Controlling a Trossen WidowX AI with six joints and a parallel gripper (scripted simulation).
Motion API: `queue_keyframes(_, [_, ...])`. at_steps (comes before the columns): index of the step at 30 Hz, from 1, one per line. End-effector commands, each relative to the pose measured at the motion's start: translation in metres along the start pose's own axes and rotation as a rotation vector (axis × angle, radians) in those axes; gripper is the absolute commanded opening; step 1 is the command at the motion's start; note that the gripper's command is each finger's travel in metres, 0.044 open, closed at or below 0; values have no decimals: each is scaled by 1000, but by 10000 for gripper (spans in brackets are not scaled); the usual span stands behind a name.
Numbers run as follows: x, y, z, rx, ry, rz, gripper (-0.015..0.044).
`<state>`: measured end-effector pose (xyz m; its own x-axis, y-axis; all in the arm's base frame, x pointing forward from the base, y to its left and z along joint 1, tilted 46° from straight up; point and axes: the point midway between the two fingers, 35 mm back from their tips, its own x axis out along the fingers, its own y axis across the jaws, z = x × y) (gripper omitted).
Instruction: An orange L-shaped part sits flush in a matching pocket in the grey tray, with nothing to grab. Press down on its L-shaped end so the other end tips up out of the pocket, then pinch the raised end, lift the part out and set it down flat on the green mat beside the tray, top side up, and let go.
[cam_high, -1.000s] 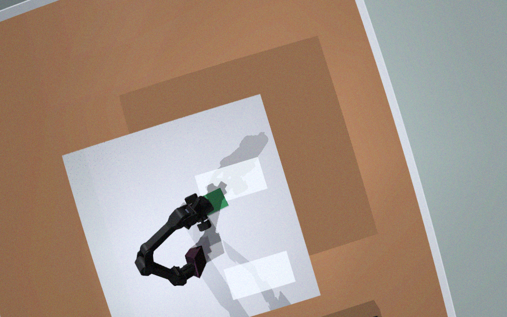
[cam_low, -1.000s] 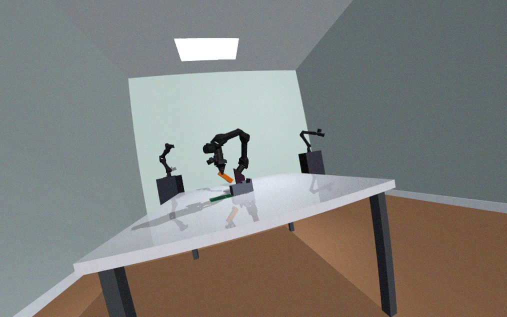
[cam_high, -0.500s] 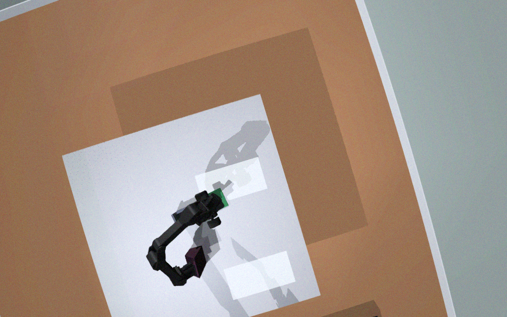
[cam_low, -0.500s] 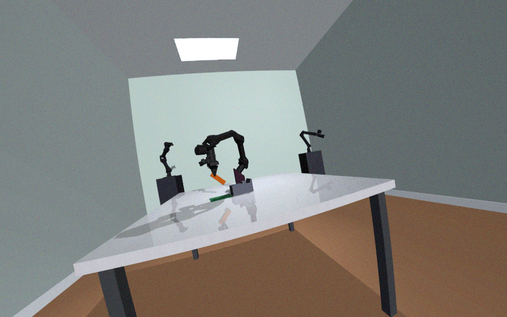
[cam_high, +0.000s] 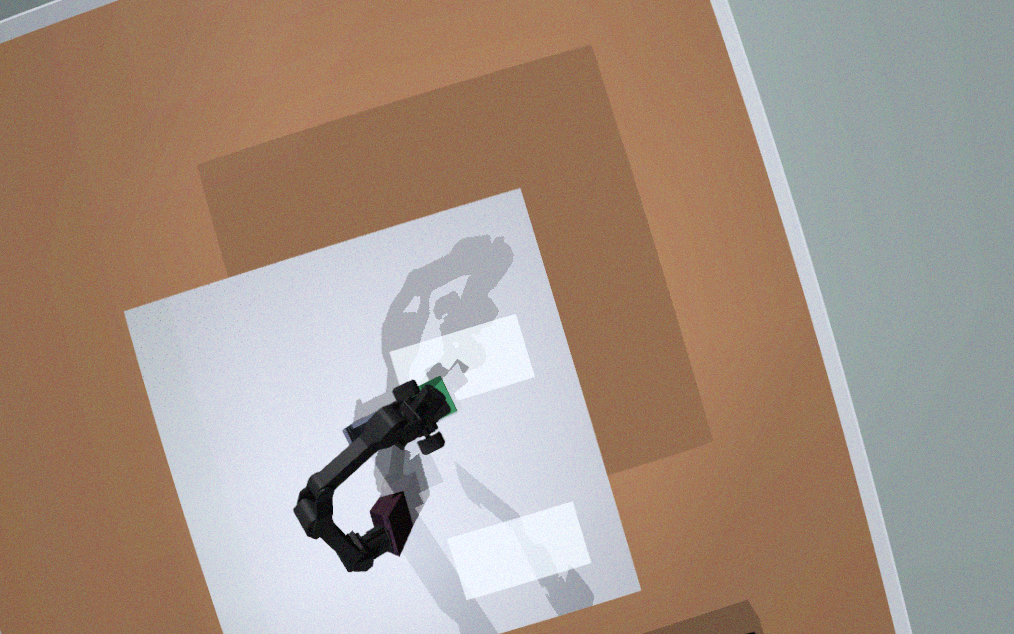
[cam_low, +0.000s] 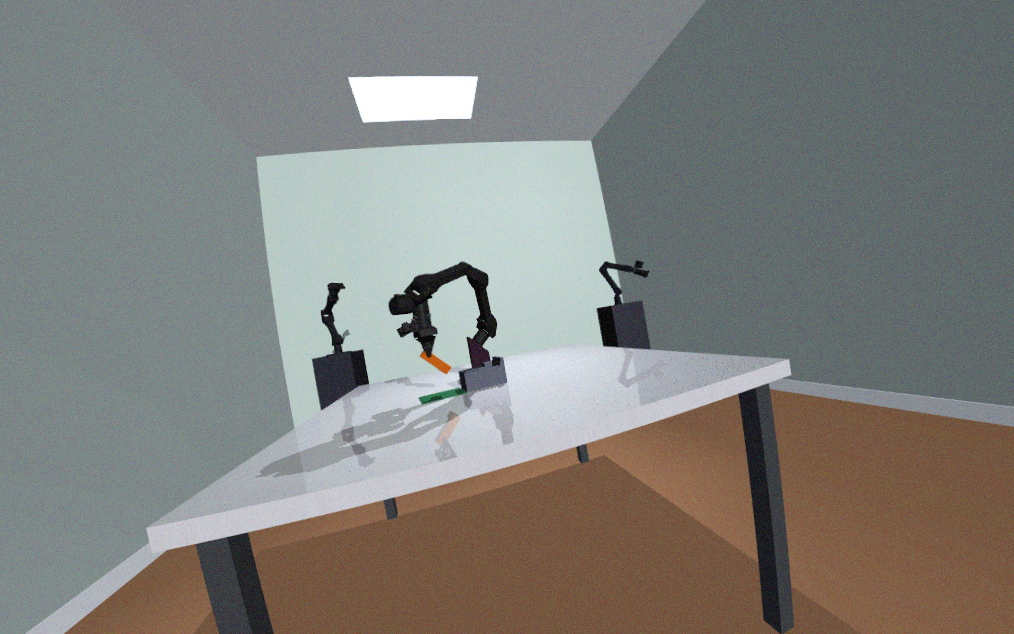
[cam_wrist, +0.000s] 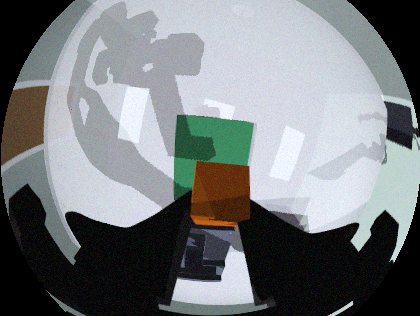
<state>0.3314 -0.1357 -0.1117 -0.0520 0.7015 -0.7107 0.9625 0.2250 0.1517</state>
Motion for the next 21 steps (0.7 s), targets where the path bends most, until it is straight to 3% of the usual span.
queue_keyframes(1, [9, 0, -1, 2, 4, -2, 0])
queue_keyframes(21, [40, 1, -2, 2, 5, -1, 0])
